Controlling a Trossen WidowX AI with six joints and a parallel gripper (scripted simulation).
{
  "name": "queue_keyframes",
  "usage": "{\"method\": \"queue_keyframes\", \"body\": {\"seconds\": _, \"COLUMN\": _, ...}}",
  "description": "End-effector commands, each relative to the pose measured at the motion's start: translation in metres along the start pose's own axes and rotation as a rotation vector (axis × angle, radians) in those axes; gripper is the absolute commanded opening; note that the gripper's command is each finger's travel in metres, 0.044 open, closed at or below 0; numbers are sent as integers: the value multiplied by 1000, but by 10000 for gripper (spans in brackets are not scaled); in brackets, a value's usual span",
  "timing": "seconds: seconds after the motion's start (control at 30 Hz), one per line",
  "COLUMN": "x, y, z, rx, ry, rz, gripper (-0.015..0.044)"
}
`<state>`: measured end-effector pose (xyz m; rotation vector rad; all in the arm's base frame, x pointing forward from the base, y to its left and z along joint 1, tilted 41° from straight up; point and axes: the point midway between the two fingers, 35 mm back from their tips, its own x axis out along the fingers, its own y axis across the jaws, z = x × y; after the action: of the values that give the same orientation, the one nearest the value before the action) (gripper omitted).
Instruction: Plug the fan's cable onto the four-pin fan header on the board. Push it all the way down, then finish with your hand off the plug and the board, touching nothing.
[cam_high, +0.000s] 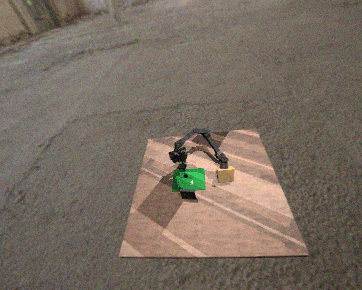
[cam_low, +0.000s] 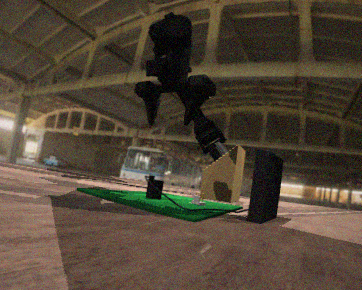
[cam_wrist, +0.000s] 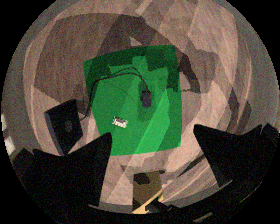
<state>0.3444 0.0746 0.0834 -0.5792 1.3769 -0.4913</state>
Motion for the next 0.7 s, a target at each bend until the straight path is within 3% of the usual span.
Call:
{"method": "queue_keyframes", "body": {"seconds": 0.0, "x": -2, "y": 0, "z": 1, "rx": 41, "ry": 0, "rz": -9, "gripper": 440}}
{"method": "queue_keyframes", "body": {"seconds": 0.13, "x": 14, "y": 1, "z": 3, "rx": 41, "ry": -1, "rz": -8, "gripper": 440}}
{"method": "queue_keyframes", "body": {"seconds": 0.37, "x": 96, "y": -2, "z": 1, "rx": 42, "ry": -2, "rz": -13, "gripper": 440}}
{"method": "queue_keyframes", "body": {"seconds": 0.67, "x": 103, "y": -2, "z": 1, "rx": 42, "ry": -2, "rz": -13, "gripper": 440}}
